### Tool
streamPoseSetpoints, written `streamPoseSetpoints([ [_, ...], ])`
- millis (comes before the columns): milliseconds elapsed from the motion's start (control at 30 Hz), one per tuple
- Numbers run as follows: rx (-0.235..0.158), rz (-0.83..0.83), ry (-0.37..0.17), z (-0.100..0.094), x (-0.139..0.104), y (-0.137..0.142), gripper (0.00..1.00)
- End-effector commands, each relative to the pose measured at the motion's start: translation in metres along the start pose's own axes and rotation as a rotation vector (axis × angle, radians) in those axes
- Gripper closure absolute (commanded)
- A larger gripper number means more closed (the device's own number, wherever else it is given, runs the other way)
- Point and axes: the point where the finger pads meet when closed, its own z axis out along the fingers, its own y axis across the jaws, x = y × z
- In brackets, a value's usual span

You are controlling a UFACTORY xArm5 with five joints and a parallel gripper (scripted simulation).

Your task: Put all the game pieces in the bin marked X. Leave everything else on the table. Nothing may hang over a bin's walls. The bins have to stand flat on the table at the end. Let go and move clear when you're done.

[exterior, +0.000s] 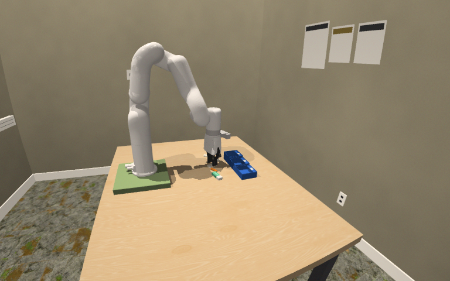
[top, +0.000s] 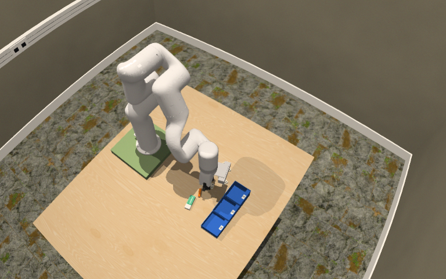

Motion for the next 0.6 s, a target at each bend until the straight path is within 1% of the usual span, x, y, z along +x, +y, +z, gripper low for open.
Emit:
streamPoseSetpoints([
  [0,-0.001,0.000,0.002,0.0040,0.0007,0.0002,0.58],
  [133,-0.001,0.000,0.002,0.0093,0.0002,0.0001,0.58],
  [567,-0.001,0.000,0.002,0.0093,0.0000,0.0000,0.58],
])
